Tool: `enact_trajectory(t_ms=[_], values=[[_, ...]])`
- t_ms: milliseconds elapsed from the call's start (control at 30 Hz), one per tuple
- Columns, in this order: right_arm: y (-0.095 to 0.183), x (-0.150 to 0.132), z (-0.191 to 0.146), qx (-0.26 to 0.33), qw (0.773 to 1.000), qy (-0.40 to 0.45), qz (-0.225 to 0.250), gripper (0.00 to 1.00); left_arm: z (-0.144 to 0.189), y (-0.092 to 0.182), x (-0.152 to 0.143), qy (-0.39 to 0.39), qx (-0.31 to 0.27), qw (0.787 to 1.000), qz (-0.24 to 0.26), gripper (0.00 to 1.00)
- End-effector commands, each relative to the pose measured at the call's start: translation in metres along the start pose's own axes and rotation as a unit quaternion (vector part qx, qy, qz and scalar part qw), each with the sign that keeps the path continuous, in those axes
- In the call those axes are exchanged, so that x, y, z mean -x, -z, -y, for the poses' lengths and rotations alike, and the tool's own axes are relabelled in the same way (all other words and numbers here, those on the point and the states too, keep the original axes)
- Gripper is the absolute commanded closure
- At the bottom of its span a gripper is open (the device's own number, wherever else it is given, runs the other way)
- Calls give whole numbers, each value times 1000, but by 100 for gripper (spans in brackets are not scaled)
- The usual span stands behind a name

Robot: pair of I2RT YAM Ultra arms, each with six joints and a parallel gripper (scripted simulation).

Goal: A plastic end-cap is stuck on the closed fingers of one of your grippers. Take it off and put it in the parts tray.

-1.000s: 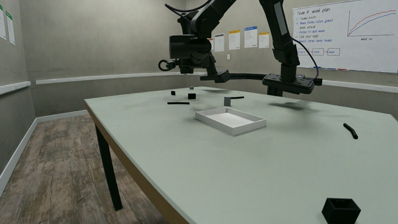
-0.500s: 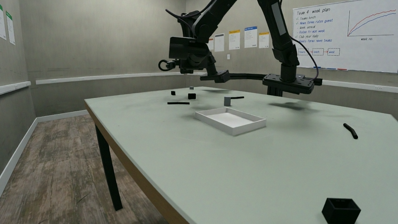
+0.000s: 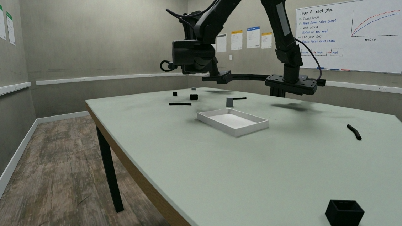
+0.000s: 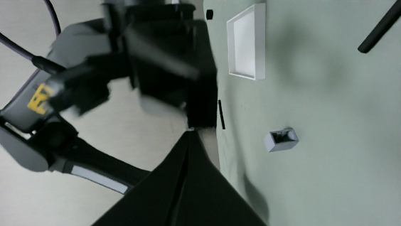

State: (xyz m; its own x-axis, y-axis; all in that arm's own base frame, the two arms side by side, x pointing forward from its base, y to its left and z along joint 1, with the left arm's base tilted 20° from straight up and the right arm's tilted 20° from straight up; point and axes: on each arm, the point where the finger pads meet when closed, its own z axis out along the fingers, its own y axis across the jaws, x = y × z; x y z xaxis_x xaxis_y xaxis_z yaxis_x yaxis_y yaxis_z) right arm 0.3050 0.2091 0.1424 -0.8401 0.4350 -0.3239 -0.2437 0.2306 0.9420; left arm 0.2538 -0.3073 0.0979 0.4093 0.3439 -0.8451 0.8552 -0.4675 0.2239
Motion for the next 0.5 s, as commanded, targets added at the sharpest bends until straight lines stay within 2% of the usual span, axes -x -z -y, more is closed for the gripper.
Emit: enact_trajectory(t_ms=[0, 67, 233, 400, 467], values=[[0, 0, -7, 9, 1000, 9, -1, 100, -2, 36, -8, -14, -20, 1000, 14, 72], [0, 0, -7, 9, 1000, 9, -1, 100, -2, 52, -16, -14, -20, 1000, 11, 72], [0, -1, -6, 8, 1000, 11, -4, 100, -2, 51, -17, -15, -24, 1000, 10, 72], [-4, -1, -11, 8, 998, 67, -13, 100, -1, 58, -24, -8, -20, 999, -37, 72], [-7, 0, -11, 7, 994, 108, -18, 100, -3, 68, -24, -5, -11, 997, -75, 72]])
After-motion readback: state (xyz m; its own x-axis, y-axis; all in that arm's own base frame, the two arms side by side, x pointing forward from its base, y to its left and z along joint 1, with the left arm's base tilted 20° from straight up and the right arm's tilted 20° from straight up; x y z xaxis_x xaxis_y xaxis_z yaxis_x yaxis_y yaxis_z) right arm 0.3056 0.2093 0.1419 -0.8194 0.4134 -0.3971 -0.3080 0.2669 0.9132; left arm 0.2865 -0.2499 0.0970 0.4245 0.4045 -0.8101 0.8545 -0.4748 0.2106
